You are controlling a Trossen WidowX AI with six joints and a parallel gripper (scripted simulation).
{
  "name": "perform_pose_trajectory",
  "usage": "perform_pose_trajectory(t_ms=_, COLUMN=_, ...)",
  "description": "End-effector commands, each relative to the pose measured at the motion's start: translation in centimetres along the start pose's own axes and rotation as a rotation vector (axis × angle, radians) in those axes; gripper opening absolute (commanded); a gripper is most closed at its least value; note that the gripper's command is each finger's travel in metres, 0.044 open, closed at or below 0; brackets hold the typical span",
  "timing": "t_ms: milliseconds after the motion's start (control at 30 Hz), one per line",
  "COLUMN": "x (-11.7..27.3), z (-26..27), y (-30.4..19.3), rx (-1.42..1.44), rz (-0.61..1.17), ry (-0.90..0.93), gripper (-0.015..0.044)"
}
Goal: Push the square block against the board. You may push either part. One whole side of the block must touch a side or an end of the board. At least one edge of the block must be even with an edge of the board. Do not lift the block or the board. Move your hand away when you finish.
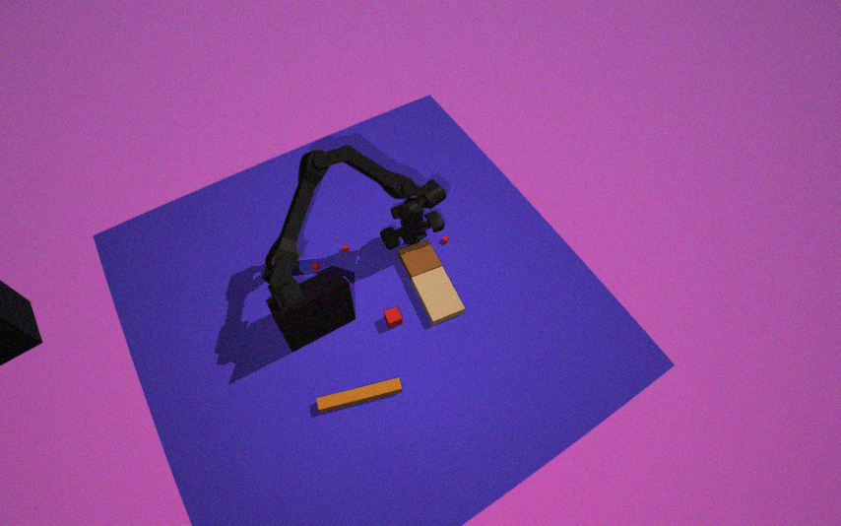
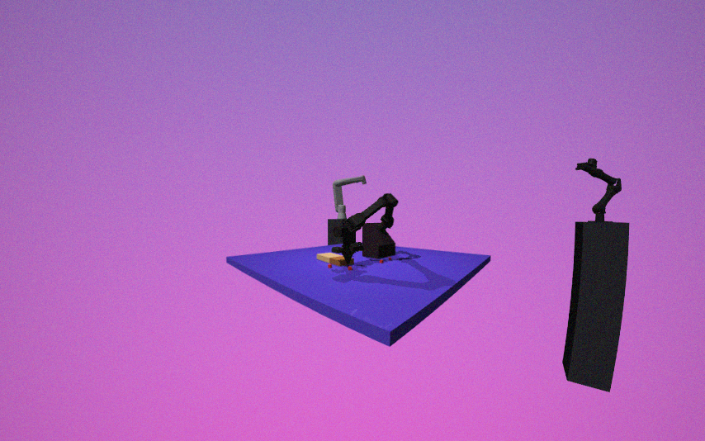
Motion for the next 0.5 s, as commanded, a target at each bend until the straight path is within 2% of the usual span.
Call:
perform_pose_trajectory(t_ms=0, x=-0.2, z=0.1, y=-1.2, rx=-0.009, rz=0.007, ry=0.006, gripper=0.0000)
perform_pose_trajectory(t_ms=467, x=-0.2, z=0.0, y=0.3, rx=-0.009, rz=0.007, ry=0.006, gripper=0.0000)
Point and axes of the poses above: the point midway between the two fingers, 35 mm back from their tips, its own x axis back along the fingers, its own z axis across the jaws, y = z × x, the point moved 10 cm from there along x, back along the fingers, and after that the axes turned 1 degree about -x, right-handed, at the moved point
